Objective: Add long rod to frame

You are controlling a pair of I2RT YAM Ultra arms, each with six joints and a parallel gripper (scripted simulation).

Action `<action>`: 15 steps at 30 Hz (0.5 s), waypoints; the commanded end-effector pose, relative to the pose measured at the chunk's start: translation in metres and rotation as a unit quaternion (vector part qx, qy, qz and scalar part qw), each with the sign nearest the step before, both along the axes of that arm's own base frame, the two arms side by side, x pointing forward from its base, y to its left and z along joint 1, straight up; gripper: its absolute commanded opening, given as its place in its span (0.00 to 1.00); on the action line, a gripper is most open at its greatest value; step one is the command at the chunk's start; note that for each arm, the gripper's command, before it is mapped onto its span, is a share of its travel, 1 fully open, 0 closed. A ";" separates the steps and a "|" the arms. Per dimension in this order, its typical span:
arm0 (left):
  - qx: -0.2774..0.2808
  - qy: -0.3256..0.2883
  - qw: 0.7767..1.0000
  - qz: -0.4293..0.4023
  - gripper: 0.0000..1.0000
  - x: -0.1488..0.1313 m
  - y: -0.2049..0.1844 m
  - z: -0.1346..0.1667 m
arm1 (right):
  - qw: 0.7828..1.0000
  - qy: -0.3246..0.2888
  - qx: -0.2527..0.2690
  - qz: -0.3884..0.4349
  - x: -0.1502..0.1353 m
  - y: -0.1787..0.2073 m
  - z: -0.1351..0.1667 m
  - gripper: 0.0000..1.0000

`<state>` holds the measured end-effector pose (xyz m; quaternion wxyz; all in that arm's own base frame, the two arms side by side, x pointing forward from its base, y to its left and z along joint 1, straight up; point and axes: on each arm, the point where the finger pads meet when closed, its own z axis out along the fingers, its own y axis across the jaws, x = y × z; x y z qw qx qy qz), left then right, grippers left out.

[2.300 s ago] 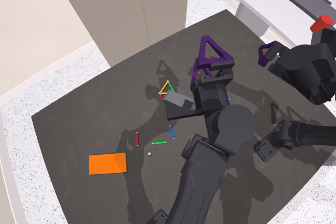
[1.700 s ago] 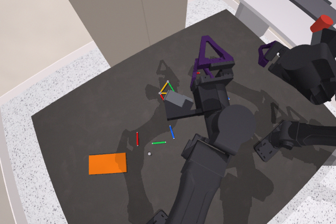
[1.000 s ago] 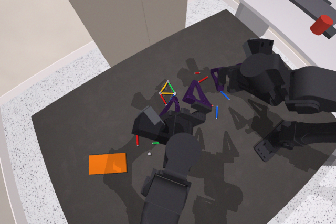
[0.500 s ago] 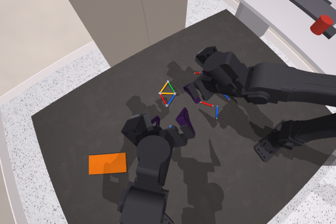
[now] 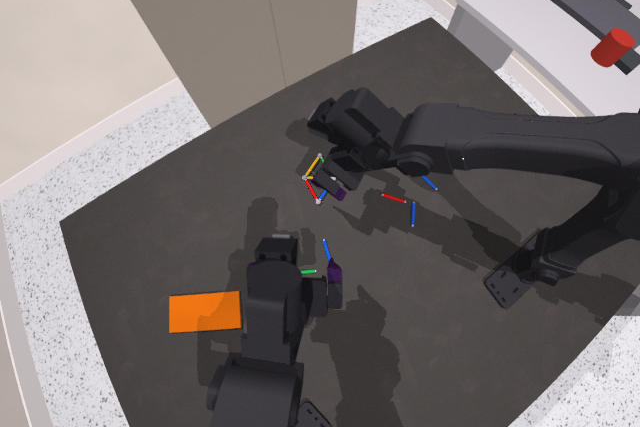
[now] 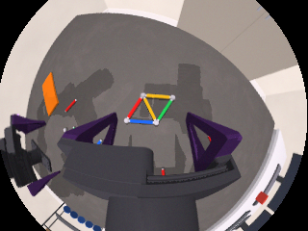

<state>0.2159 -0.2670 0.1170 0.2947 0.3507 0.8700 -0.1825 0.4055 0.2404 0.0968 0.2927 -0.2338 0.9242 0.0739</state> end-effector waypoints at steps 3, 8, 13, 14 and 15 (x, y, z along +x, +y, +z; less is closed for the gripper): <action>0.075 -0.019 0.996 -0.037 1.00 -0.001 0.015 -0.011 | 1.000 -0.005 0.004 0.029 0.012 0.010 0.013 1.00; 0.064 -0.017 0.997 -0.035 1.00 -0.001 0.011 -0.010 | 1.000 -0.010 0.009 0.022 0.014 0.010 0.018 1.00; 0.063 -0.018 0.997 -0.034 1.00 -0.001 0.011 -0.009 | 1.000 -0.010 0.009 0.022 0.014 0.010 0.018 1.00; 0.063 -0.018 0.997 -0.034 1.00 -0.001 0.011 -0.009 | 1.000 -0.010 0.009 0.022 0.014 0.010 0.018 1.00; 0.063 -0.018 0.997 -0.034 1.00 -0.001 0.011 -0.009 | 1.000 -0.010 0.009 0.022 0.014 0.010 0.018 1.00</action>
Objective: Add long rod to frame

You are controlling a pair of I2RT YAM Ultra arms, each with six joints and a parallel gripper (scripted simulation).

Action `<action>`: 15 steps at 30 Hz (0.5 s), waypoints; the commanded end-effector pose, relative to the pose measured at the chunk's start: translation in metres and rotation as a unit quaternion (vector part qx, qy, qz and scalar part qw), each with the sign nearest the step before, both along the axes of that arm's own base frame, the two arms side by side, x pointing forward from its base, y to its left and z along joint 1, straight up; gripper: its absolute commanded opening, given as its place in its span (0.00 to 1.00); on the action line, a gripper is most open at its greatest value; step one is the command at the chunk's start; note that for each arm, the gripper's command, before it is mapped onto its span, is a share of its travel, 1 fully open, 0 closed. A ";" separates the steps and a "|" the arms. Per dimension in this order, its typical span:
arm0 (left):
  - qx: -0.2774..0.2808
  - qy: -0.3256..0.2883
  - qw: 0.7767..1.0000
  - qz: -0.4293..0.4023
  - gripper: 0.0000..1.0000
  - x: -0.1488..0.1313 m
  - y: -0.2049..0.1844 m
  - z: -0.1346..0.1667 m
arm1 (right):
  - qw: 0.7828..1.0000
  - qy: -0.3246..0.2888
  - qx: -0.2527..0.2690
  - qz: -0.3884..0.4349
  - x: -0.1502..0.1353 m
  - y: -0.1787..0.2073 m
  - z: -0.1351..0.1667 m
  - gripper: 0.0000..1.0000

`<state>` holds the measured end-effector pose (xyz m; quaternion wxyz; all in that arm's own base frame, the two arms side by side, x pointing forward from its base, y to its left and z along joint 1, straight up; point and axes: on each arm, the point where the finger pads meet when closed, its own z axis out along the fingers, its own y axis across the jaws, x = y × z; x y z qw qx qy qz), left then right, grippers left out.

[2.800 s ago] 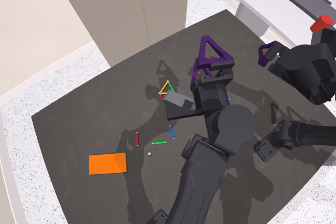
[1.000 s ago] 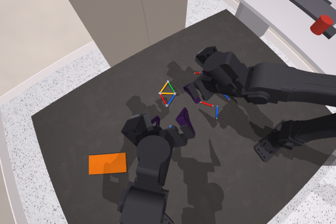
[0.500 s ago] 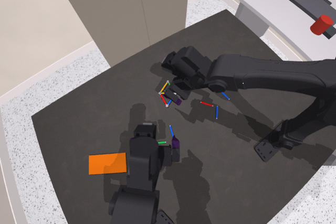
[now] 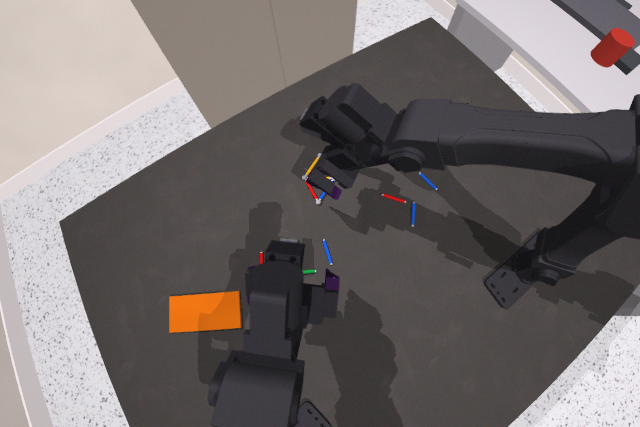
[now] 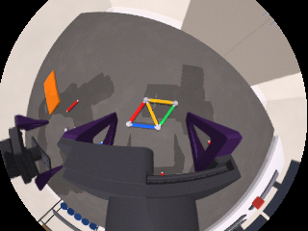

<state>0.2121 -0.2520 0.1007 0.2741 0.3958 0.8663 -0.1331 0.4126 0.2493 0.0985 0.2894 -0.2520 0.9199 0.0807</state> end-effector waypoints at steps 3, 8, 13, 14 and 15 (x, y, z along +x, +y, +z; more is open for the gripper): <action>0.000 -0.009 1.000 -0.005 1.00 0.003 -0.004 0.008 | 1.000 -0.012 0.008 0.002 0.007 0.001 0.016 1.00; 0.031 -0.016 0.999 -0.040 0.66 0.001 0.000 0.004 | 1.000 -0.022 0.008 0.005 0.005 0.002 0.020 1.00; 0.121 -0.030 0.979 -0.161 0.31 0.000 0.002 -0.010 | 0.999 -0.029 0.021 -0.012 -0.016 -0.017 0.041 1.00; 0.135 -0.031 0.974 -0.181 0.31 0.000 0.001 -0.012 | 0.999 -0.040 0.028 -0.013 -0.018 -0.018 0.049 1.00; 0.148 -0.032 0.968 -0.201 0.31 0.000 0.001 -0.014 | 0.998 -0.045 0.032 -0.015 -0.022 -0.021 0.055 1.00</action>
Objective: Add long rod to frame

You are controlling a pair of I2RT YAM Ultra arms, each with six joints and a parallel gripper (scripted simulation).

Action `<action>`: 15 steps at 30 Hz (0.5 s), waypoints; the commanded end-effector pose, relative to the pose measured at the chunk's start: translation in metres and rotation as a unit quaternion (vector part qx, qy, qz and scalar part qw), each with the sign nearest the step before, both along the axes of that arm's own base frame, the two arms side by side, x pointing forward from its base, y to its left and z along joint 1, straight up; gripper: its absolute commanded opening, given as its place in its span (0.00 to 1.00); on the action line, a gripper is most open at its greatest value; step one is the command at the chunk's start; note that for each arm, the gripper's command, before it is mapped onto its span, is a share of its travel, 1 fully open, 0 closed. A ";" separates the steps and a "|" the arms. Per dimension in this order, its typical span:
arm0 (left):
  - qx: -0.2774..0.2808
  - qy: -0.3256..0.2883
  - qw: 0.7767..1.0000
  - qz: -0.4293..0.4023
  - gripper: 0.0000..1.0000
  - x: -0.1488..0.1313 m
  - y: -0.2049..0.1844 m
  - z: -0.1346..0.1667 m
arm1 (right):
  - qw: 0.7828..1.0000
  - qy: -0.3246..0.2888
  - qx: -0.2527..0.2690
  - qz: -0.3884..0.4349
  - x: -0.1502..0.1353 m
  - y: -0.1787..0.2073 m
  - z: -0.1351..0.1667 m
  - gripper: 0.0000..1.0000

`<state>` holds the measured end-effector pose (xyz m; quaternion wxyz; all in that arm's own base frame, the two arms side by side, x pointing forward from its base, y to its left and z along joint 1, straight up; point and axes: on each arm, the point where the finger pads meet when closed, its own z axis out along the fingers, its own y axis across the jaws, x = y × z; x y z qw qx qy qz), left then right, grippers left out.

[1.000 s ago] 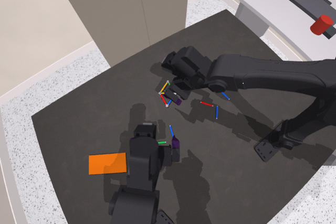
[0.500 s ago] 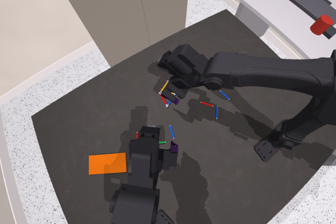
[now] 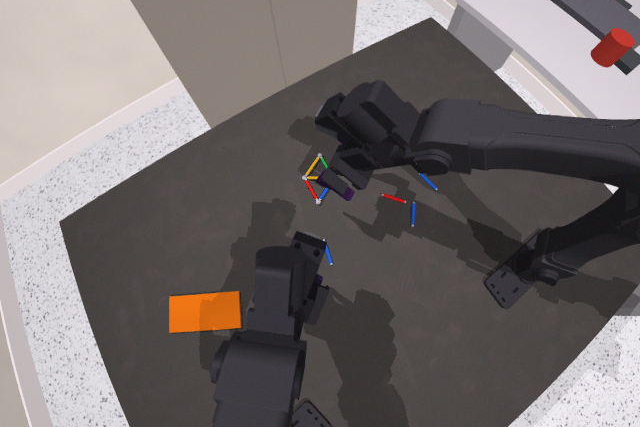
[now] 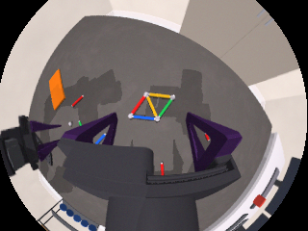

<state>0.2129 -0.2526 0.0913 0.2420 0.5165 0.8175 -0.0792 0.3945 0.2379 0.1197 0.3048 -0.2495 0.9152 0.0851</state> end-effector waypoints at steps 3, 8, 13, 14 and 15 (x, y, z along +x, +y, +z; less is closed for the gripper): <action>0.076 -0.009 0.991 -0.106 0.31 0.000 0.001 -0.007 | 0.999 -0.043 0.027 -0.003 -0.009 -0.006 0.041 1.00; 0.143 -0.007 0.965 -0.221 0.31 0.000 0.001 -0.019 | 0.996 -0.071 0.048 0.030 -0.053 -0.002 0.067 1.00; 0.188 0.001 0.931 -0.314 0.31 0.001 0.000 -0.029 | 0.990 -0.107 0.074 0.061 -0.093 -0.003 0.088 1.00; 0.196 0.003 0.923 -0.332 0.31 0.001 -0.001 -0.031 | 0.988 -0.113 0.079 0.067 -0.101 -0.004 0.091 1.00; 0.203 0.005 0.915 -0.349 0.31 0.001 -0.001 -0.033 | 0.986 -0.120 0.084 0.074 -0.110 -0.005 0.094 1.00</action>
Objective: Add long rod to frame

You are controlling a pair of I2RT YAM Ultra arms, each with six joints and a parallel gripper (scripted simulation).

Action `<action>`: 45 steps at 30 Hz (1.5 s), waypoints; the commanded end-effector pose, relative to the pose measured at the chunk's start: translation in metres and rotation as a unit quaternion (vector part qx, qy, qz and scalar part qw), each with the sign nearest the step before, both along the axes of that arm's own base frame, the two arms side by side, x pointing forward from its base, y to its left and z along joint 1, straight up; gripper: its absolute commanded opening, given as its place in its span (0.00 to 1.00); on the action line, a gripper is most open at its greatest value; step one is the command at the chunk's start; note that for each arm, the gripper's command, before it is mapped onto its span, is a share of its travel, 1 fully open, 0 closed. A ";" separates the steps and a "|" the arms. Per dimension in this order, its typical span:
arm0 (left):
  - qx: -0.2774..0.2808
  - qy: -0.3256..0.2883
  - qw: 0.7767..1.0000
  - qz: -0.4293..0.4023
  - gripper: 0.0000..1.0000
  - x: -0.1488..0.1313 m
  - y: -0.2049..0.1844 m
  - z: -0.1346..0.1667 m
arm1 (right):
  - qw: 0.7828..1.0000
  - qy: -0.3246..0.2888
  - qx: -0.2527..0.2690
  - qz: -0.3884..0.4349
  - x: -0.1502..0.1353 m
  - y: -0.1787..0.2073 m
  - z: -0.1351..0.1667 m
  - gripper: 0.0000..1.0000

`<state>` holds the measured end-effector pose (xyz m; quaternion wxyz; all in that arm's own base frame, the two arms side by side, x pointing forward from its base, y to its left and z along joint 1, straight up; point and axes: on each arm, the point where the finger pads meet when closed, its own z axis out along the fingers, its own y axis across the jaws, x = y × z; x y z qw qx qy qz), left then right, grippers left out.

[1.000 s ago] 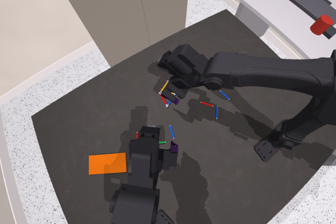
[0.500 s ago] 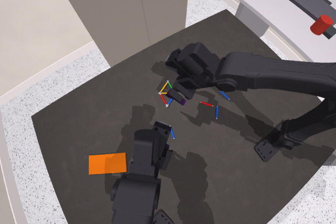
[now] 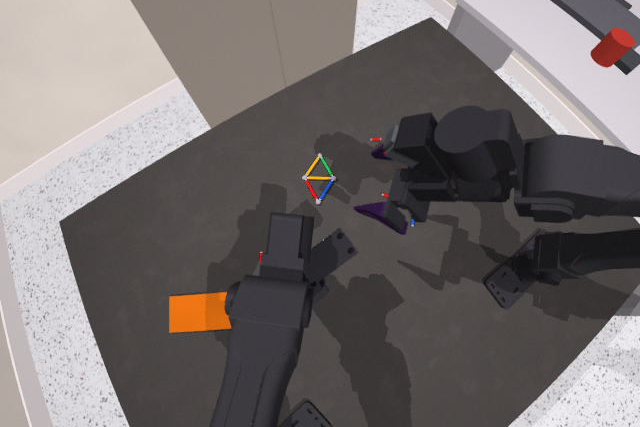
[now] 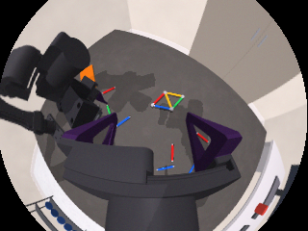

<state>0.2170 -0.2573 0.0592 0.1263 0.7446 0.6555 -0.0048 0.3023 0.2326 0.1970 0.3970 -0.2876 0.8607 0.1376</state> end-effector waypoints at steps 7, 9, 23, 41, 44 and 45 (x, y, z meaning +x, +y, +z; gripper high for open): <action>0.087 0.029 0.977 -0.191 0.31 -0.003 0.005 -0.012 | 0.995 -0.064 0.051 0.054 -0.064 -0.007 0.025 1.00; 0.100 0.037 0.969 -0.223 0.31 -0.003 0.004 -0.016 | 0.993 -0.075 0.061 0.071 -0.085 -0.012 0.023 1.00; 0.110 0.043 0.958 -0.262 0.31 0.004 -0.004 -0.023 | 0.970 -0.140 0.135 0.143 -0.153 -0.028 0.005 1.00; 0.116 0.052 0.956 -0.263 0.31 -0.001 0.001 -0.032 | 0.963 -0.153 0.155 0.159 -0.167 -0.032 -0.003 1.00; 0.115 0.050 0.957 -0.262 0.31 0.000 0.000 -0.038 | 0.963 -0.153 0.155 0.159 -0.167 -0.032 -0.003 1.00; 0.115 0.050 0.957 -0.262 0.31 0.000 0.000 -0.040 | 0.963 -0.153 0.155 0.159 -0.167 -0.032 -0.003 1.00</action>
